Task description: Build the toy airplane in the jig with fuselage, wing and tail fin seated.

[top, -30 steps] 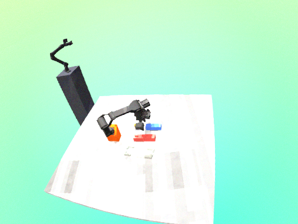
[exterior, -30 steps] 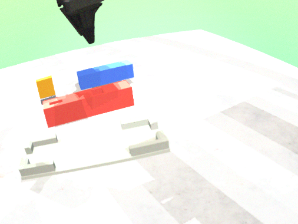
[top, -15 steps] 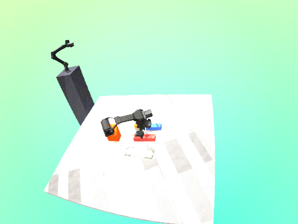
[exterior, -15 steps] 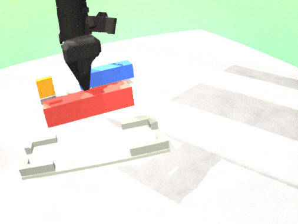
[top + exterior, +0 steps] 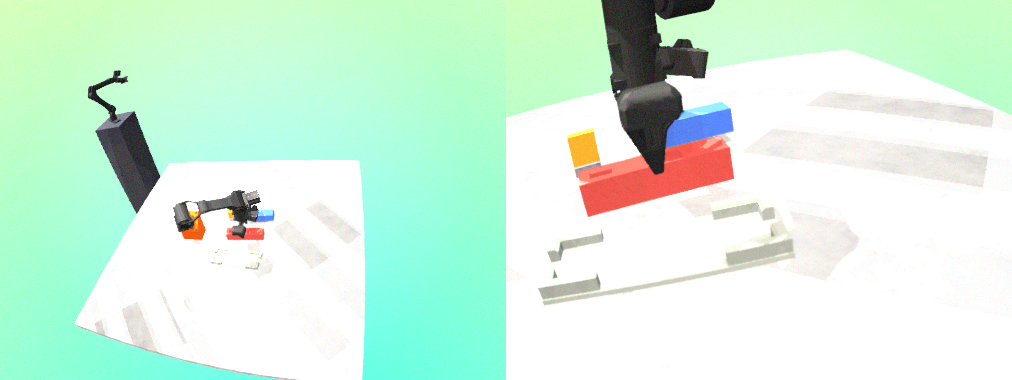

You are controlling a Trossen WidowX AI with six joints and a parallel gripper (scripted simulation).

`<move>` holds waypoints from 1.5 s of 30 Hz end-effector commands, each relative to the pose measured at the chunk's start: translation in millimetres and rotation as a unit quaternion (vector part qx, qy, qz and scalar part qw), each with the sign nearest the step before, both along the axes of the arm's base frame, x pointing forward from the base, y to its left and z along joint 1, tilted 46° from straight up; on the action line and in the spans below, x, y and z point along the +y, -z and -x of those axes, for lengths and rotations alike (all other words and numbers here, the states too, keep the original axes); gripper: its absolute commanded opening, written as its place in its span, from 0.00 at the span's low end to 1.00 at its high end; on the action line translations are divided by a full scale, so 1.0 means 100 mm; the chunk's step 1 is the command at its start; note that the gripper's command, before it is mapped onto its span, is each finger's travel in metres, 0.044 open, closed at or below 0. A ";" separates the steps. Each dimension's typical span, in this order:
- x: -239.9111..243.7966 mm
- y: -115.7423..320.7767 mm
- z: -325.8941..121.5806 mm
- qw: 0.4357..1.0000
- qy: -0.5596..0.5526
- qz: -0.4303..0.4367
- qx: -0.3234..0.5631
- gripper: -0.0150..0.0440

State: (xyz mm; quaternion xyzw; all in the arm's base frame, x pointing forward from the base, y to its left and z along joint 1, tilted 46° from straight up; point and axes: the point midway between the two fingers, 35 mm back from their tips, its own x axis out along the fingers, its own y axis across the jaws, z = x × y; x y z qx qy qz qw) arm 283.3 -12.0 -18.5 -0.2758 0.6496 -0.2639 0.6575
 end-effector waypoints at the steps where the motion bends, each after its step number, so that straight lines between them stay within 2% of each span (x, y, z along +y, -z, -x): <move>1: -0.05 0.04 0.01 1.000 -0.002 0.003 0.003 1.00; 19: -0.24 0.22 0.02 1.000 -0.002 0.005 0.003 1.00; 28: -0.24 0.22 0.02 1.000 -0.002 0.005 0.003 0.60; 35: -0.24 0.22 0.02 1.000 -0.002 0.005 0.003 0.52; 41: -0.16 0.16 0.00 1.000 -0.003 0.003 0.002 0.25; 45: -0.07 0.09 -0.02 1.000 -0.003 0.001 0.002 0.25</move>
